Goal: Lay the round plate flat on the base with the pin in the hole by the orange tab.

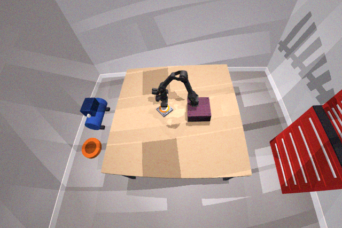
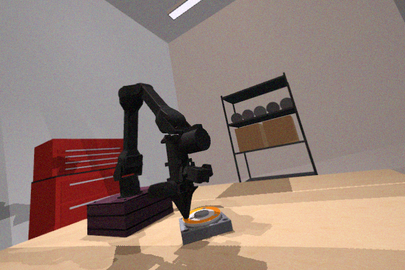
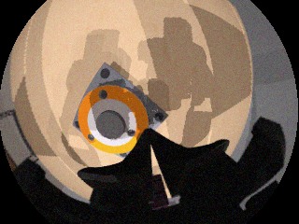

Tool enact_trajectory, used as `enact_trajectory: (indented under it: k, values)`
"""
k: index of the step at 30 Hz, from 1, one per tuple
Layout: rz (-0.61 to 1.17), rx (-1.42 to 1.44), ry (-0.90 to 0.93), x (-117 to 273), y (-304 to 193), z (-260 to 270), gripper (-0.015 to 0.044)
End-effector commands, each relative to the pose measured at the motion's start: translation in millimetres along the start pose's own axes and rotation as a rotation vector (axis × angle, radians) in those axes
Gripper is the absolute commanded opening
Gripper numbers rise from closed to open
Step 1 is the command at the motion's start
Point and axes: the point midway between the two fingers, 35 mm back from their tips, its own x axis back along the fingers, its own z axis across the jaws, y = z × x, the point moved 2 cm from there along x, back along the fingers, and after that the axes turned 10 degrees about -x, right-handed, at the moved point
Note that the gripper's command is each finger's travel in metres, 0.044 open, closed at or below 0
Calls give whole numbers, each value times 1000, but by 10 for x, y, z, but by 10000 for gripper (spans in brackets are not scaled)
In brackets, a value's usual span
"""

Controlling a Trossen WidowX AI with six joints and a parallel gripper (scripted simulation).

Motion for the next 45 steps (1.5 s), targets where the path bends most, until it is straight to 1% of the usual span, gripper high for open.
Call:
enact_trajectory:
  k: [1, 45]
  values:
    - [2, -3, 5, -7, -57, 14, 0]
    - [5, -3, 7, -22, -411, 253, 0]
